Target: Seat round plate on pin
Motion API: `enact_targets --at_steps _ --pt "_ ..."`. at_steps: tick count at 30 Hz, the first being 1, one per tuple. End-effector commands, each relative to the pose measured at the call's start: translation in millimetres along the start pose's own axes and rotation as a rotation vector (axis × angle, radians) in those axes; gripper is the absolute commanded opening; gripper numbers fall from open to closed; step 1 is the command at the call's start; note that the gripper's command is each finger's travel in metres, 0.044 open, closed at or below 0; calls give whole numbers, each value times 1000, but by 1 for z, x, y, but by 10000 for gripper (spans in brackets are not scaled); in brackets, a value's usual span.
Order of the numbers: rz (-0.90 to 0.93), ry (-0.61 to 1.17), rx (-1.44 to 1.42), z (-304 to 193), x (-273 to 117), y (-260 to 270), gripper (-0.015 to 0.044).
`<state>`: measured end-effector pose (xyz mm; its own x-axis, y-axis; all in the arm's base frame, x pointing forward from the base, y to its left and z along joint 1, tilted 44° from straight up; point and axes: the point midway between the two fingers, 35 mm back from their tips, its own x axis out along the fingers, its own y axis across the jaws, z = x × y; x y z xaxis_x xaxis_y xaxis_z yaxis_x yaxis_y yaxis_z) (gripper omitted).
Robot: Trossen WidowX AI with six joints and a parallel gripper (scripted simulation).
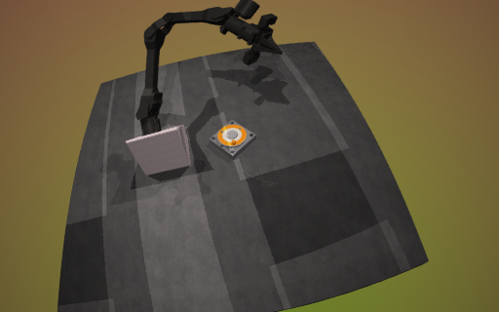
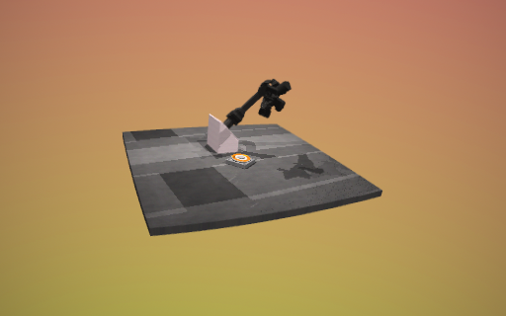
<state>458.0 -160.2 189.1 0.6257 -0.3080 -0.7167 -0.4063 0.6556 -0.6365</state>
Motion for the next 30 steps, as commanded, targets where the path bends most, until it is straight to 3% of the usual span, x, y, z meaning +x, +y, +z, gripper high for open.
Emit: enact_targets --at_steps 1,7,10,14,30 --pt "223 7 93 -17 31 53 0" --pt "710 78 374 -50 60 170 0" --pt "877 124 499 -59 58 207 0" --pt "1259 286 850 -75 37 281 0" --pt "1277 297 870 -72 44 316 0"
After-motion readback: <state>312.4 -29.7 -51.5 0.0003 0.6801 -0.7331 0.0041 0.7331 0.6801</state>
